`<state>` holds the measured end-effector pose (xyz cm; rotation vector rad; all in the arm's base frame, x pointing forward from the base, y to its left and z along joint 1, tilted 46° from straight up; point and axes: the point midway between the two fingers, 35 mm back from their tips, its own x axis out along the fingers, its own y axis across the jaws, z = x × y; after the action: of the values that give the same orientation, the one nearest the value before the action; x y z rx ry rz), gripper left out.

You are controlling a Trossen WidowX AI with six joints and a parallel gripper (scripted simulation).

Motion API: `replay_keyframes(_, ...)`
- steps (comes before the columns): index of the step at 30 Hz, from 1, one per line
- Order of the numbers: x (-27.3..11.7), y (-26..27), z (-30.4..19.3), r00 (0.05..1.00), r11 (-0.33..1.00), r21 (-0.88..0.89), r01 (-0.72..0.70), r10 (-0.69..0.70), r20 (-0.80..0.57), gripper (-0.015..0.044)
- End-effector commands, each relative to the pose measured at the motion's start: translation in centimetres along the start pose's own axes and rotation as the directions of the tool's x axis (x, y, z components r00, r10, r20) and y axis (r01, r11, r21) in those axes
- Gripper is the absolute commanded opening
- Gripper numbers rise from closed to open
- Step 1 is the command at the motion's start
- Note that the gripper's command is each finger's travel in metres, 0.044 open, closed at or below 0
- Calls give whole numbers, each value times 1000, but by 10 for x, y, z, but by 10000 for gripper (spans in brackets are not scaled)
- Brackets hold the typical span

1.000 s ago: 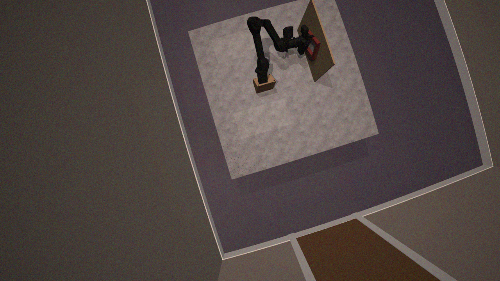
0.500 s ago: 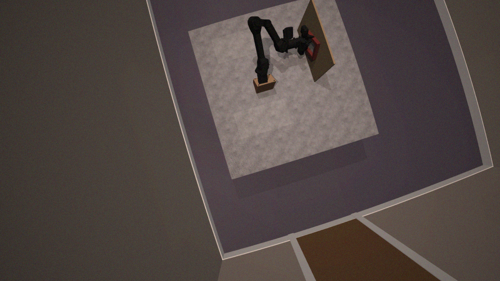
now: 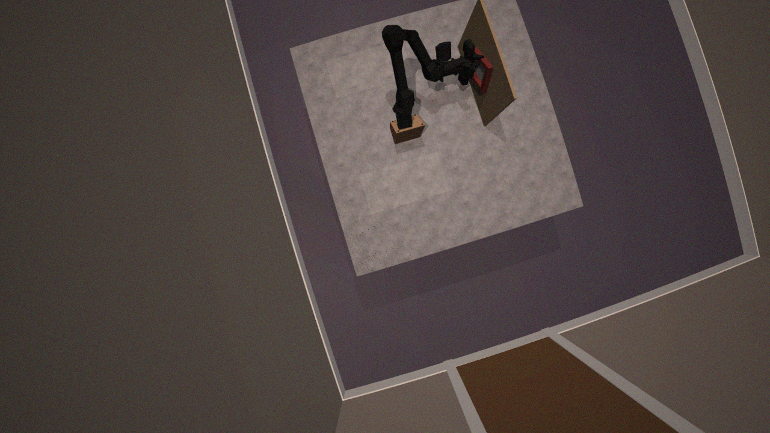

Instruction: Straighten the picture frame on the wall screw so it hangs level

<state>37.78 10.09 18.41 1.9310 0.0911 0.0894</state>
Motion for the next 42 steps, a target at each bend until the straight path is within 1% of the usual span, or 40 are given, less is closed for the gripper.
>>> replay_keyframes(1, 0, 0, 0, 1000, 1000, 0, 0, 0, -1, 0)
replay_keyframes(11, 0, 0, 0, 1000, 1000, 5, 0, 0, 0, 0)
replay_keyframes(15, 0, 0, 0, 1000, 997, 73, 0, 0, 0, 0)
replay_keyframes(42, 0, 1, 1, 1000, 978, 208, -1, 1, -1, 0)
